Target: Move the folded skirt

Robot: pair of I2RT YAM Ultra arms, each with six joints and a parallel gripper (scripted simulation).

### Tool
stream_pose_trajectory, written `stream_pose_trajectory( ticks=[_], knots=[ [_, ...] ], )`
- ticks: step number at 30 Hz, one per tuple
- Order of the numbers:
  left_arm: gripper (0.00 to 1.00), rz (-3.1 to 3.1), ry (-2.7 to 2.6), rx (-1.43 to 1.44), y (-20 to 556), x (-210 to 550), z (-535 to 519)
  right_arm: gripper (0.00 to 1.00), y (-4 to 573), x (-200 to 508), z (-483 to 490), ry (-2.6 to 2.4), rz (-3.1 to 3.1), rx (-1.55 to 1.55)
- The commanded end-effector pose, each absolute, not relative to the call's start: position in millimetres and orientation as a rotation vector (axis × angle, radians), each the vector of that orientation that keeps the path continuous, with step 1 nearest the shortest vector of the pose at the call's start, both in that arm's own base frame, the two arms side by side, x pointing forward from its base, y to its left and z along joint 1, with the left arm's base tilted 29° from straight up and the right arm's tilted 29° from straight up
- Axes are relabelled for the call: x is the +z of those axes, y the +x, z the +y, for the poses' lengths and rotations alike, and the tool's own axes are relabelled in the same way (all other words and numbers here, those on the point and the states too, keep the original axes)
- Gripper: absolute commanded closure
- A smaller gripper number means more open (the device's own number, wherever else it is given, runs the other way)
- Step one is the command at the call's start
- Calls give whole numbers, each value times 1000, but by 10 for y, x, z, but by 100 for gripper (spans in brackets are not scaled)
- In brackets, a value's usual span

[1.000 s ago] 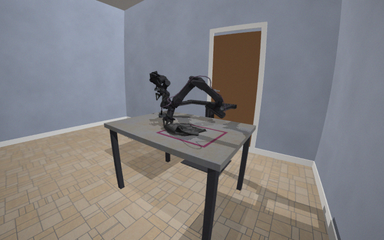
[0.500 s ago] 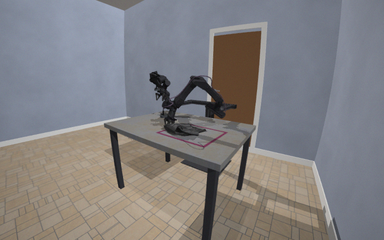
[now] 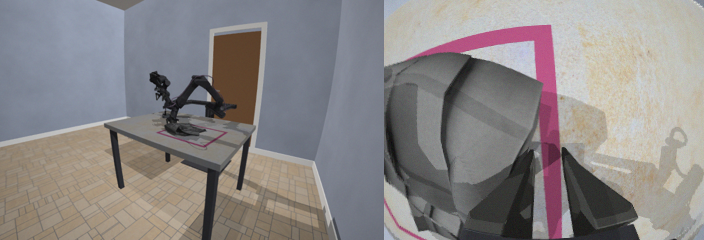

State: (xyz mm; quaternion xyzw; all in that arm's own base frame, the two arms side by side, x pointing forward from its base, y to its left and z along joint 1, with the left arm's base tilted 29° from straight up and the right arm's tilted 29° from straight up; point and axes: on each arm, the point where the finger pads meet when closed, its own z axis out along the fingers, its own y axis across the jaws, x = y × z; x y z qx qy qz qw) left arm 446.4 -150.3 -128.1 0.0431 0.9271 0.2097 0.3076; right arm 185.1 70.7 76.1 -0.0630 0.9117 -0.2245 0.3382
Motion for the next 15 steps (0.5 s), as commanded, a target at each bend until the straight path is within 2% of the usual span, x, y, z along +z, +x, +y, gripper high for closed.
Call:
stream_pose_trajectory(
  ticks=[1,15],
  knots=[
    [70,2432,111,551,4479,-1159,-1451,10,1870,785,700,-161,2358,-575],
    [70,2433,111,551,4429,-1081,-1272,10,1870,785,700,-161,2358,-575]
  ],
)
